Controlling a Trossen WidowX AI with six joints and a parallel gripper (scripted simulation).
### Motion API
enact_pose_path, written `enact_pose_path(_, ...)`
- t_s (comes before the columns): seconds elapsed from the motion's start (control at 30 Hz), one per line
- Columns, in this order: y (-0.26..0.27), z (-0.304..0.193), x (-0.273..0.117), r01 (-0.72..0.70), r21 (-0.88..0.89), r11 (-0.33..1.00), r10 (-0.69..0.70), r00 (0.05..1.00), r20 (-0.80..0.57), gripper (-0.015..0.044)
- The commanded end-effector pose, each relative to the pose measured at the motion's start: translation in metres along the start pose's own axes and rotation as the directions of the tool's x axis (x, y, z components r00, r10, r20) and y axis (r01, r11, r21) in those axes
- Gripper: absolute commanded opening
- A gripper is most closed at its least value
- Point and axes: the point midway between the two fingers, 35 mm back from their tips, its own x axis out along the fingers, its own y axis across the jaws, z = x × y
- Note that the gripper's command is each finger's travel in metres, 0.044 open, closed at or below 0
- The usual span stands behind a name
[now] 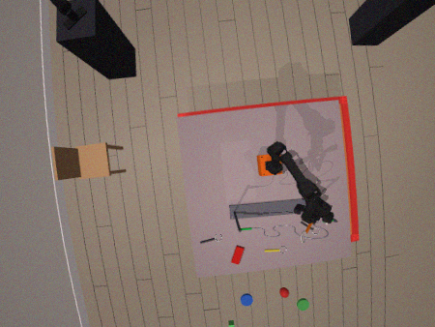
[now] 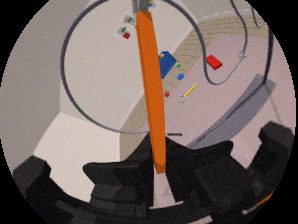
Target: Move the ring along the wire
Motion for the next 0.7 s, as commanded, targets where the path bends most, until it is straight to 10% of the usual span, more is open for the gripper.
enact_pose_path(0.0,0.000,0.002,-0.001,0.017,-0.041,0.999,-0.016,1.000,0.012,-0.0150)
enact_pose_path(0.67,-0.011,0.003,0.000,0.131,-0.255,0.958,-0.120,0.991,0.058,-0.0150)
